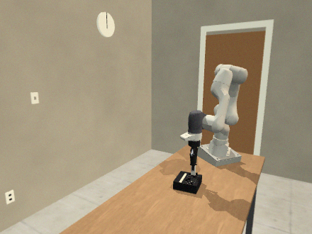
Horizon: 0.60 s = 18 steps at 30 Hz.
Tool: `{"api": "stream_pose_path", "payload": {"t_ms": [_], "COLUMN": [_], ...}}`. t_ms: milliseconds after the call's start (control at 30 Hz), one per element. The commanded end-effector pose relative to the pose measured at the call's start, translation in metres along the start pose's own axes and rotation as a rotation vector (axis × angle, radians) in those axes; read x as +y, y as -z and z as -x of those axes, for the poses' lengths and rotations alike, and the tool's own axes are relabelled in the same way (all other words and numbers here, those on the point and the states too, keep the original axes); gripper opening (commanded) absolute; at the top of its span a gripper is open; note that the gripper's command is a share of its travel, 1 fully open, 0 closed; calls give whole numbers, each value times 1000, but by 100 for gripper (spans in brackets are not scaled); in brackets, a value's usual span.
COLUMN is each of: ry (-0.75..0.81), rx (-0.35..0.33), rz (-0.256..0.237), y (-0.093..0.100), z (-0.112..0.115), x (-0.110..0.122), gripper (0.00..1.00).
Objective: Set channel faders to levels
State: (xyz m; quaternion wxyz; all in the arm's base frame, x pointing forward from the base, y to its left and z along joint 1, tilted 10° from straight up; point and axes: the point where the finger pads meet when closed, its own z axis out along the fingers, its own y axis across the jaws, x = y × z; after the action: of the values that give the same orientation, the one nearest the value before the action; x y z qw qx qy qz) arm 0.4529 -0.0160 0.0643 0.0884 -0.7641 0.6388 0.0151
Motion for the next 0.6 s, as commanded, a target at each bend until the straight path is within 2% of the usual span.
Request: {"api": "stream_pose_path", "payload": {"t_ms": [0, 567], "ry": [2, 2], "rx": [4, 4], "rz": [-5, -5], "y": [1, 1], "z": [-4, 1], "x": [-1, -1], "gripper": [0, 0]}}
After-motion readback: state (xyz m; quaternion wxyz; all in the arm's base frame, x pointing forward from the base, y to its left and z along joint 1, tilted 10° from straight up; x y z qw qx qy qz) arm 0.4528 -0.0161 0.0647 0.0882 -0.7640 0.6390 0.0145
